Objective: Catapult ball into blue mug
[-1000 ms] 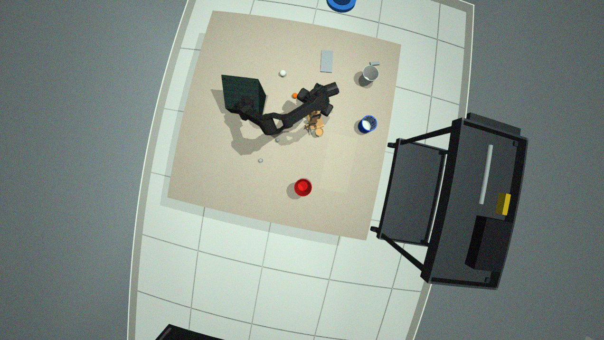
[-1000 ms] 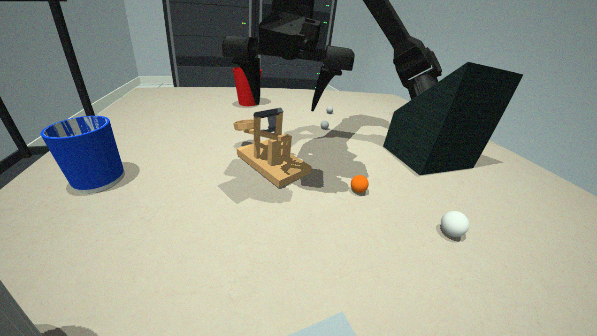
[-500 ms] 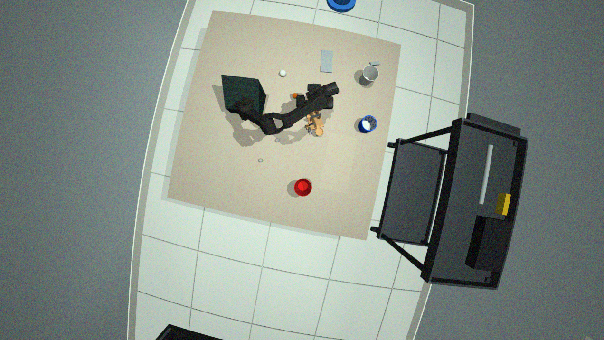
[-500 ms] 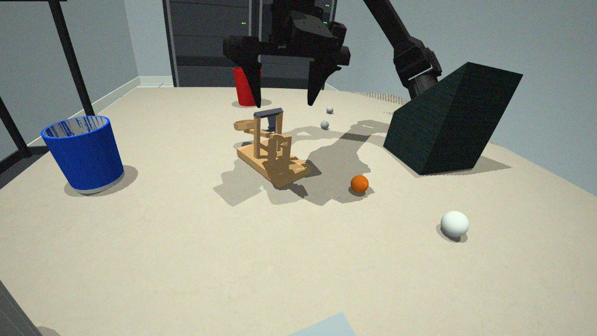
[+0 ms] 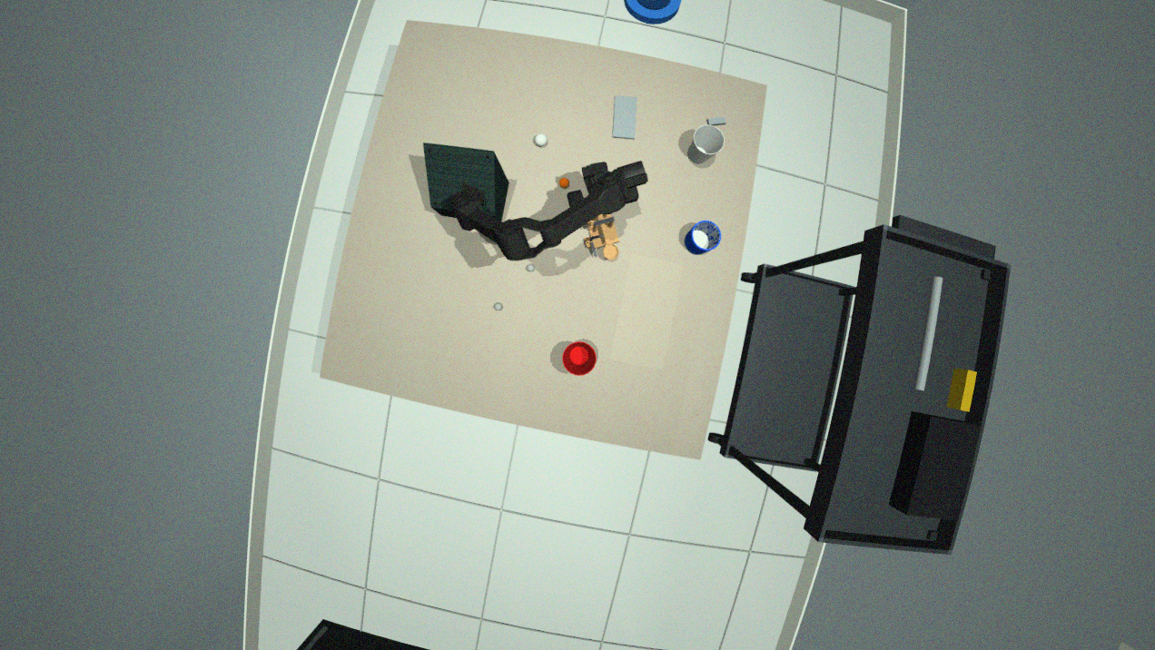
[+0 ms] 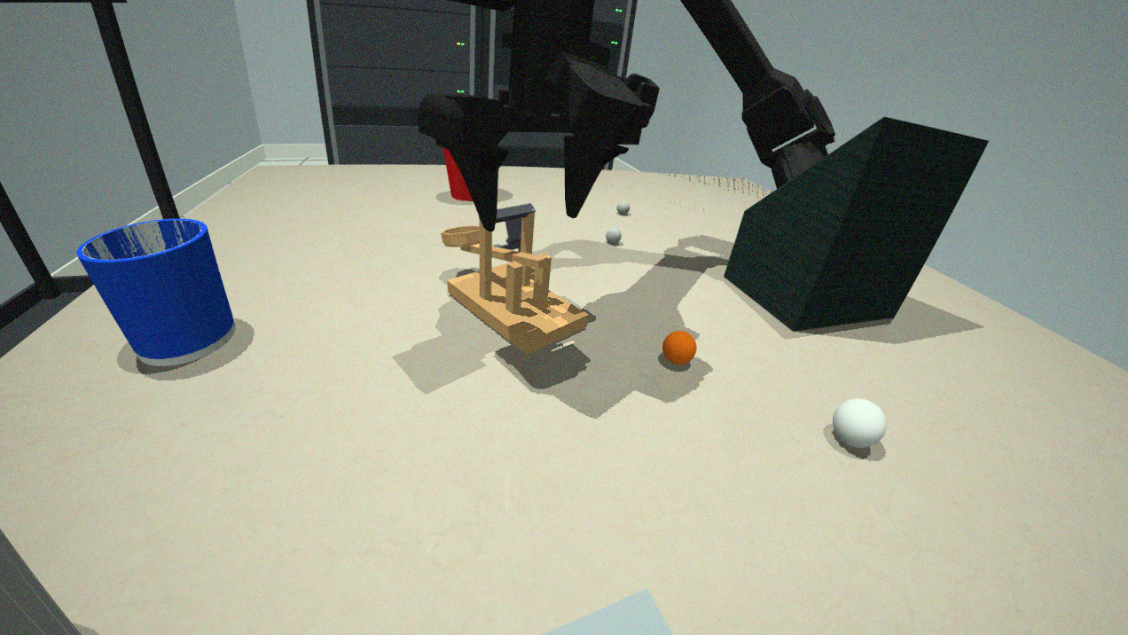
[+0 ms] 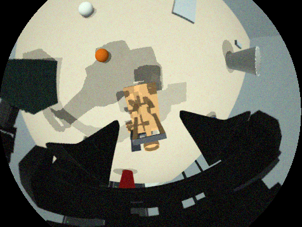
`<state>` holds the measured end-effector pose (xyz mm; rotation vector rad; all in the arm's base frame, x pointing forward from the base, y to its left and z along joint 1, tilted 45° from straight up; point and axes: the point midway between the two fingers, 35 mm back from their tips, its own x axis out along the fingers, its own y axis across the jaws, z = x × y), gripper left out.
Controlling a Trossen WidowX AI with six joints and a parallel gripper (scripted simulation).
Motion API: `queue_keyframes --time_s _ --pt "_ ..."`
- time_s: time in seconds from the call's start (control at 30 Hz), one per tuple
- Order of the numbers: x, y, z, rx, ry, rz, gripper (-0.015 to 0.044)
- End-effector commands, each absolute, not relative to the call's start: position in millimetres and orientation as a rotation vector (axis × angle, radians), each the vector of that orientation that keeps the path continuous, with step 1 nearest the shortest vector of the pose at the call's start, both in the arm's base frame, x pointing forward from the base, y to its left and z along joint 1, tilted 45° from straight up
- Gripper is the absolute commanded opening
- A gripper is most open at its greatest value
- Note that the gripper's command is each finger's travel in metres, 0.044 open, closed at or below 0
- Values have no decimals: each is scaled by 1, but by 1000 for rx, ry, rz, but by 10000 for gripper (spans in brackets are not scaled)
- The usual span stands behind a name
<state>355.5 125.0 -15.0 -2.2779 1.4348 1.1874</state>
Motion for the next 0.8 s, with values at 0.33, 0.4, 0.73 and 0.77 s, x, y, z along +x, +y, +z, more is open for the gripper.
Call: queue_keyframes --time_s 0.33,0.4,0.73,0.77 --pt "359 97 -38 -2297 1455 1239 440" --pt "360 95 -40 -2297 1455 1239 440" --pt "363 83 -52 -2298 1456 1238 440" --pt "364 82 -53 -2298 1456 1238 440"
